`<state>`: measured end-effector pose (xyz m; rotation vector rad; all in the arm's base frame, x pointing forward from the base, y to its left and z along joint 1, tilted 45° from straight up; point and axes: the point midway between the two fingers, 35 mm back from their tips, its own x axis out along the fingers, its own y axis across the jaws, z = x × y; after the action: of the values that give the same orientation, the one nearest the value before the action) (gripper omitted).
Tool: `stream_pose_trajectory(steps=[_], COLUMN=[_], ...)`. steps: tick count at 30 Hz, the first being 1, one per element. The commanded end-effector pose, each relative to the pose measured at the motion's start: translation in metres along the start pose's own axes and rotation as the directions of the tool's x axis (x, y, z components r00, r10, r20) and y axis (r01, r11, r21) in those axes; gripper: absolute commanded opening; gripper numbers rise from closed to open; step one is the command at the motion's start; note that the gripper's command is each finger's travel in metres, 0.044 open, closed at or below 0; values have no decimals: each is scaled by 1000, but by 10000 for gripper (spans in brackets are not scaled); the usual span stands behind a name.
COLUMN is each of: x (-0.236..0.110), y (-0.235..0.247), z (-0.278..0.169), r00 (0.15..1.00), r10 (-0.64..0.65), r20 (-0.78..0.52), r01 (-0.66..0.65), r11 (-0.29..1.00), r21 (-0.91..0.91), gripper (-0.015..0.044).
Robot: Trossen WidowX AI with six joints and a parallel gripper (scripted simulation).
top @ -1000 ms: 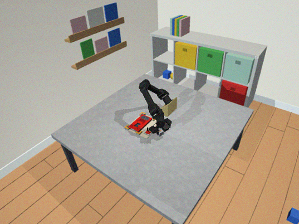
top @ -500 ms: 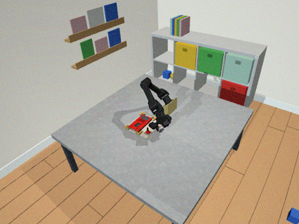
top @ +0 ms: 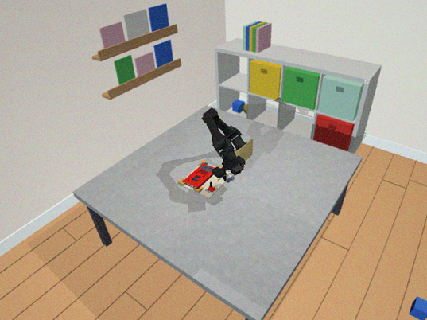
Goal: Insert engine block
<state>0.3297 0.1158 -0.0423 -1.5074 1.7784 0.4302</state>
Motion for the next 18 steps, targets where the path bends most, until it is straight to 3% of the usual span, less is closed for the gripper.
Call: stream_pose_trajectory(steps=[1, 8, 13, 18], x=[-13, -31, -11, -13], y=[1, 3, 3, 3], z=[0, -3, -3, -3], r00=[1000, 1000, 1000, 1000], r10=[-1, -1, -1, -2], r20=[8, 6, 5, 29], r01=[1, 1, 1, 2], r11=[1000, 1000, 1000, 1000], r21=[5, 5, 5, 5], gripper=[0, 0, 0, 0])
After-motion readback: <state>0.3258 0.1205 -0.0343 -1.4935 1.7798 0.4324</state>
